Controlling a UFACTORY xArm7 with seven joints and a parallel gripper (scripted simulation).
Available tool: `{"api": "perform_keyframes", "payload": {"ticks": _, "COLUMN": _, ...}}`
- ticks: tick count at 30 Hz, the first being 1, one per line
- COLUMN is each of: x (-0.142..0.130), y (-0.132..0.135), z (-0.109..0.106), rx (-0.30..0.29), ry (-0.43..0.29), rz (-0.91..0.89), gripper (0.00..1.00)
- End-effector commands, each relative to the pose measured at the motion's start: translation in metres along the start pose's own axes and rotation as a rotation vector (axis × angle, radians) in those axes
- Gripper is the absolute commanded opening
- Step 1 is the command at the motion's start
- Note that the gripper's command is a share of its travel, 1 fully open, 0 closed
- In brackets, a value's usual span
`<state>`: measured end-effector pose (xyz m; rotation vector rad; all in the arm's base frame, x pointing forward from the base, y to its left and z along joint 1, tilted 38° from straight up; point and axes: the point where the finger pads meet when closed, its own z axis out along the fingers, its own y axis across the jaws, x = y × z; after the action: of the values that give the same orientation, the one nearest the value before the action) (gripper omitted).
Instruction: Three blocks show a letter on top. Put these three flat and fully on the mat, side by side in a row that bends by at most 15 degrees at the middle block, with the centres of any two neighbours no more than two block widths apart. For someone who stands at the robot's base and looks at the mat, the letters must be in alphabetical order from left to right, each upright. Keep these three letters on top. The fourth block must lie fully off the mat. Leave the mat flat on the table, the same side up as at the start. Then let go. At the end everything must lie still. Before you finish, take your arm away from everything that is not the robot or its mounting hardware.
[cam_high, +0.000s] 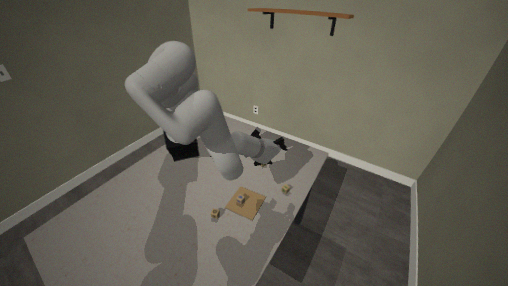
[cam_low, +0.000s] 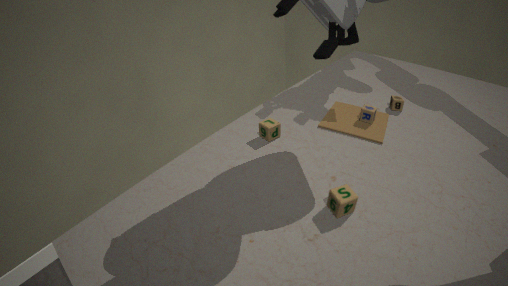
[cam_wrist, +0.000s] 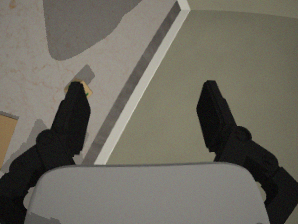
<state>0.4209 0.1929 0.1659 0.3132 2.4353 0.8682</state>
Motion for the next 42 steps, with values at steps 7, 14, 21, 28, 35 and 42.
{"api": "perform_keyframes", "payload": {"ticks": 7, "x": 0.000, "y": 0.001, "z": 0.000, "rx": -0.002, "ry": 0.000, "rz": -0.002, "gripper": 1.00}}
{"api": "perform_keyframes", "payload": {"ticks": 14, "x": 0.000, "y": 0.001, "z": 0.000, "rx": -0.002, "ry": 0.000, "rz": -0.002, "gripper": 1.00}}
{"api": "perform_keyframes", "payload": {"ticks": 21, "x": 0.001, "y": -0.004, "z": 0.006, "rx": 0.025, "ry": 0.005, "rz": 0.007, "gripper": 1.00}}
{"api": "perform_keyframes", "payload": {"ticks": 28, "x": 0.011, "y": -0.031, "z": 0.035, "rx": 0.156, "ry": 0.036, "rz": 0.056, "gripper": 1.00}}
{"api": "perform_keyframes", "payload": {"ticks": 35, "x": 0.011, "y": -0.031, "z": 0.035, "rx": 0.156, "ry": 0.036, "rz": 0.056, "gripper": 1.00}}
{"api": "perform_keyframes", "payload": {"ticks": 42, "x": 0.016, "y": -0.041, "z": 0.045, "rx": 0.204, "ry": 0.050, "rz": 0.077, "gripper": 1.00}}
